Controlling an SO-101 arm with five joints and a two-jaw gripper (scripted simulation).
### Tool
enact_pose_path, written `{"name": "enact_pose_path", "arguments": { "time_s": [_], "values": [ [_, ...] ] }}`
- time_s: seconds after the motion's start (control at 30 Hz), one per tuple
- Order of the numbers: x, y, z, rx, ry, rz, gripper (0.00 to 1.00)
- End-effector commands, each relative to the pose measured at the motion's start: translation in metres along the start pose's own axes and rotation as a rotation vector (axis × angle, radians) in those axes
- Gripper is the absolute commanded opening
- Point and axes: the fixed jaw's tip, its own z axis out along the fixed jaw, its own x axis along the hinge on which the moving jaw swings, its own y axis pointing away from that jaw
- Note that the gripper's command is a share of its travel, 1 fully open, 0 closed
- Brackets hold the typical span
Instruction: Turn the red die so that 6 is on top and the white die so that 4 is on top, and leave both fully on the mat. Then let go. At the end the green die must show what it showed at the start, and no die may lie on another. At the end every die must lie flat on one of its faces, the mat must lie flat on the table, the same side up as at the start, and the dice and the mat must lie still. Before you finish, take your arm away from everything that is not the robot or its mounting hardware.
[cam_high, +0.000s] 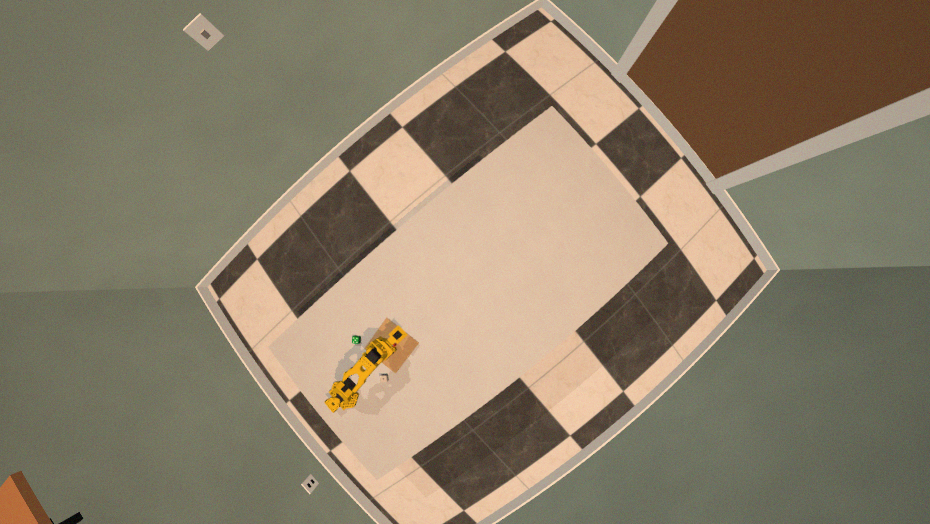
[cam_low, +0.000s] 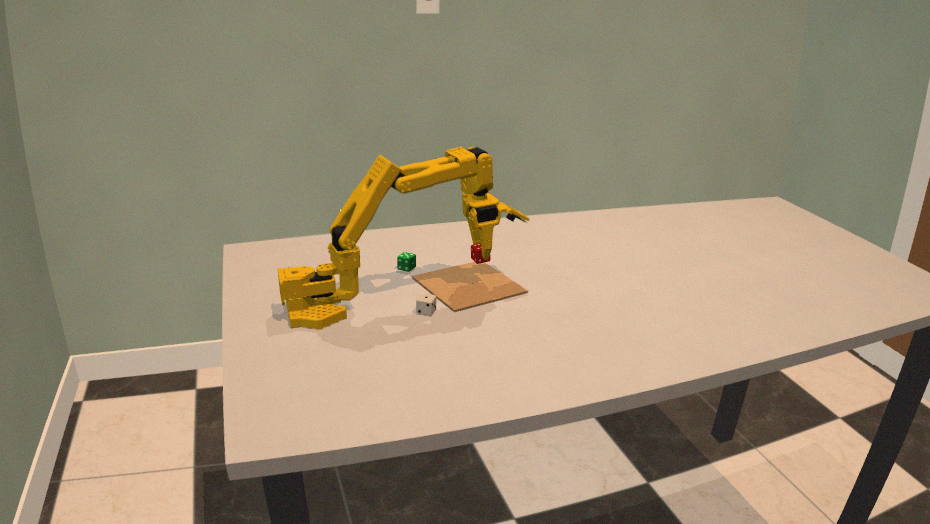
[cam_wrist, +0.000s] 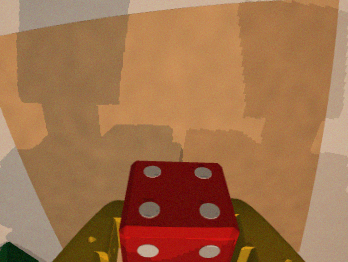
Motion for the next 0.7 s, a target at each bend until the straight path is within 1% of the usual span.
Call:
{"name": "enact_pose_path", "arguments": {
  "time_s": [0.0, 0.23, 0.5, 0.67],
  "values": [
    [-0.0055, 0.0022, -0.0102, -0.005, -0.051, -0.011, 0.0],
    [-0.0054, 0.0022, -0.0099, -0.005, -0.05, -0.011, 0.0],
    [-0.0053, 0.0022, -0.0048, -0.004, -0.034, -0.01, 0.0],
    [-0.0052, 0.0022, -0.0041, -0.004, -0.032, -0.01, 0.0]
  ]
}}
